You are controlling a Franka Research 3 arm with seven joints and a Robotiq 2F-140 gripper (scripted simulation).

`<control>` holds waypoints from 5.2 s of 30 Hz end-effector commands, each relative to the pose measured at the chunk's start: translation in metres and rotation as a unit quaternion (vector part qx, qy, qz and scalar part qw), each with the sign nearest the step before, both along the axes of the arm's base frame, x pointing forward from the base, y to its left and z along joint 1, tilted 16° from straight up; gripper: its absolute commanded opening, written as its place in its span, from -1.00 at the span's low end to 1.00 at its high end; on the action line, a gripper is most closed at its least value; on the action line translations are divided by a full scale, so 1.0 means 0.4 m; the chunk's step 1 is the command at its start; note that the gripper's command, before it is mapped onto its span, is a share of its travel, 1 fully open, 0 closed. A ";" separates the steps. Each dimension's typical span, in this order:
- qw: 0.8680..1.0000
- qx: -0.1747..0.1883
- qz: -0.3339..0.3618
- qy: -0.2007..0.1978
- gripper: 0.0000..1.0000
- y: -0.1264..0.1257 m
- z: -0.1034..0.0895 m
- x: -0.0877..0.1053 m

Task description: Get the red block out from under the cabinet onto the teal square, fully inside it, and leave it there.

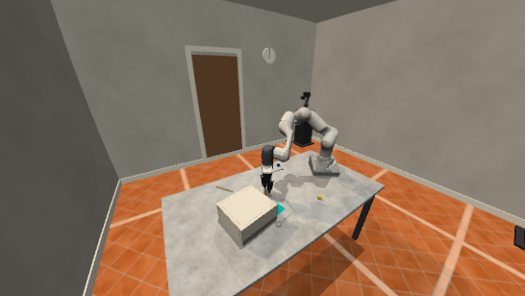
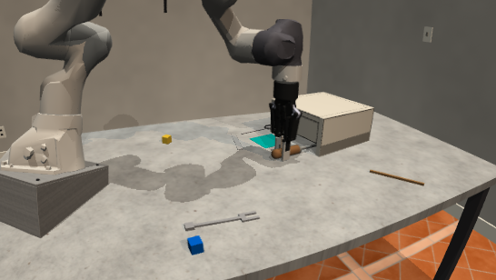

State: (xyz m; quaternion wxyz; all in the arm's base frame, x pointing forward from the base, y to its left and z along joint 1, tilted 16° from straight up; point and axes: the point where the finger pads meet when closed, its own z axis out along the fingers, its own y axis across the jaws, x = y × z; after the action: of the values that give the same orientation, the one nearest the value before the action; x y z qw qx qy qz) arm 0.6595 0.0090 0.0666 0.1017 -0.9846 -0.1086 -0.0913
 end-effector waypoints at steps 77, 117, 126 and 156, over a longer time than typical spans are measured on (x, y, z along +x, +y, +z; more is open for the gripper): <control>1.000 0.001 -0.008 0.002 -1.00 0.178 0.034 -0.038; 1.000 0.001 -0.008 0.002 -1.00 0.174 0.030 -0.061; 1.000 0.001 -0.008 0.002 -1.00 0.169 0.024 -0.088; 1.000 0.001 -0.008 0.002 -1.00 0.142 -0.005 -0.229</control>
State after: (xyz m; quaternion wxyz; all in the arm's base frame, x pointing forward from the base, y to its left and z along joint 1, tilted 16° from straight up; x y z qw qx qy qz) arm 0.5748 0.0663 0.0657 0.1022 -0.9854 -0.1029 -0.0891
